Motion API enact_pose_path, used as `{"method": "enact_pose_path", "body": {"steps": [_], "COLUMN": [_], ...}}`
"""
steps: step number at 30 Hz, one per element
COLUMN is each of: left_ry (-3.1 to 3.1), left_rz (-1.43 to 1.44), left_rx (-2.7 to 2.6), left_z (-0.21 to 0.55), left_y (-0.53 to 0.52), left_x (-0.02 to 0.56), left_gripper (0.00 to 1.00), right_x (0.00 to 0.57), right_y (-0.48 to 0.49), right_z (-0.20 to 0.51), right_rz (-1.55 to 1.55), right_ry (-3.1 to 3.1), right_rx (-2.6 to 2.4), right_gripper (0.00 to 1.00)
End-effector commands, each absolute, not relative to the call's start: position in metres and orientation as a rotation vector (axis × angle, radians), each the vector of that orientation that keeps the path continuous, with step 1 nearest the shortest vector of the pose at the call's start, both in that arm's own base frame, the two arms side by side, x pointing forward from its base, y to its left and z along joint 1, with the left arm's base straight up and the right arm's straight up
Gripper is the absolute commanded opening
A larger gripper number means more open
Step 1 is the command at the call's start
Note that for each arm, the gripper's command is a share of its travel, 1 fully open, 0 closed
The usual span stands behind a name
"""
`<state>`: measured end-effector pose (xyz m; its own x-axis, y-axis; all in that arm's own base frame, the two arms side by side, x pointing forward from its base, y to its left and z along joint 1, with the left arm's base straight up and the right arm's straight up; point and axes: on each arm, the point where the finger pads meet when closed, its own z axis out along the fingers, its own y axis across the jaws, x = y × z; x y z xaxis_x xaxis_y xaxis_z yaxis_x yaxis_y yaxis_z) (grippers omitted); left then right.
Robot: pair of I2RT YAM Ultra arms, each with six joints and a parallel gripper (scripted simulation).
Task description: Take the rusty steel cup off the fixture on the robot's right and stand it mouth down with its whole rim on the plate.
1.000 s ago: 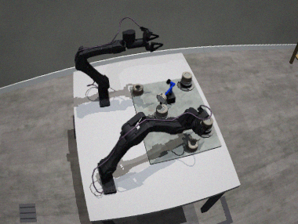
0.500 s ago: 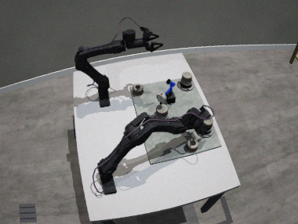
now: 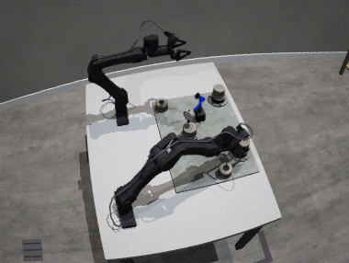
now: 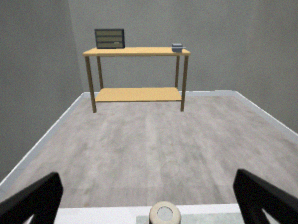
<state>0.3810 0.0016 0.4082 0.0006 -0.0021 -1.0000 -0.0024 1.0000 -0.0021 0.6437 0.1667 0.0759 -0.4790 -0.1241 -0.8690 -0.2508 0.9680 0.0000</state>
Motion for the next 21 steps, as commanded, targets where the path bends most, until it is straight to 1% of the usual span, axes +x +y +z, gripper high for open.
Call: {"method": "enact_pose_path", "body": {"steps": [1, 6, 7, 10, 13, 21], "left_ry": [1.526, 1.526, 1.526, 1.526, 1.526, 1.526], "left_rz": [-0.025, -0.025, -0.025, -0.025, -0.025, -0.025], "left_rx": [0.001, 0.001, 0.001, 0.001, 0.001, 0.001], "left_z": [0.432, 0.432, 0.432, 0.432, 0.432, 0.432], "left_y": [-0.005, -0.005, -0.005, -0.005, -0.005, -0.005], "left_x": [0.376, 0.376, 0.376, 0.376, 0.376, 0.376], "left_gripper": [1.00, 1.00, 1.00, 1.00, 1.00, 1.00], "right_x": [0.649, 0.652, 0.652, 0.652, 0.652, 0.653], "right_y": [0.176, 0.178, 0.178, 0.179, 0.179, 0.179], "right_z": [0.084, 0.091, 0.095, 0.107, 0.097, 0.101], "right_rz": [0.153, 0.155, 0.156, 0.160, 0.158, 0.159], "right_ry": [2.066, 2.054, 2.048, 2.030, 2.044, 2.037], "right_rx": [-0.278, -0.278, -0.277, -0.275, -0.277, -0.276], "right_gripper": [1.00, 1.00, 0.78, 0.78, 0.78, 0.78]}}
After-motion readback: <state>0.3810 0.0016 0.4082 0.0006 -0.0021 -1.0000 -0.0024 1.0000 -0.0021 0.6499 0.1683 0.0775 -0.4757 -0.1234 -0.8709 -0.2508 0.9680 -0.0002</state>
